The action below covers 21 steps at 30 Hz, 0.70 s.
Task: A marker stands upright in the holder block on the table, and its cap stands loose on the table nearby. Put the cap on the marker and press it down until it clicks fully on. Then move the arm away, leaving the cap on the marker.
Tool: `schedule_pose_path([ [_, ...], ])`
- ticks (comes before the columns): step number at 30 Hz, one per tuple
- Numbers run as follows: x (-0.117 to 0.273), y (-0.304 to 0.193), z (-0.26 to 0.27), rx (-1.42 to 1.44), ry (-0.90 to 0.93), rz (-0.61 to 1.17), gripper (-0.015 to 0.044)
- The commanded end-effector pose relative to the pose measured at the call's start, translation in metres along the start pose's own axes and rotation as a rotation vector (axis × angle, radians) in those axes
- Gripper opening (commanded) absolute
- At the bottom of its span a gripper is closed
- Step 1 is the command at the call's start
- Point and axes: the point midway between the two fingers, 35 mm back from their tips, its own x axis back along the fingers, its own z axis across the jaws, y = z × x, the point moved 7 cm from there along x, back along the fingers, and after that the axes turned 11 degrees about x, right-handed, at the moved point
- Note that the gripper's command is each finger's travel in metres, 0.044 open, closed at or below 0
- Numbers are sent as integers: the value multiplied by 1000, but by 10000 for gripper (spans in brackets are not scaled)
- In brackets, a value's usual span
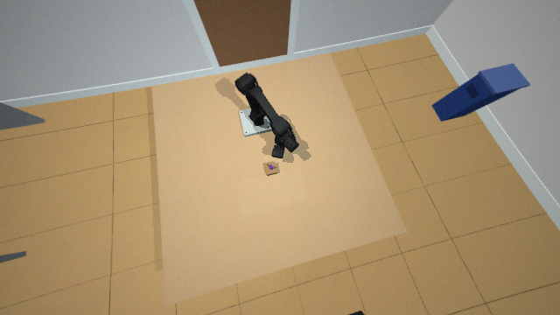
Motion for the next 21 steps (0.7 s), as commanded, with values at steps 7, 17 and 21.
schedule_pose_path([
  [7,14,-3,-21,-2,-5,-6,0],
  [17,27,-11,-48,-2,-6,-6,0],
  [21,32,-15,-58,-5,-9,-6,0],
])
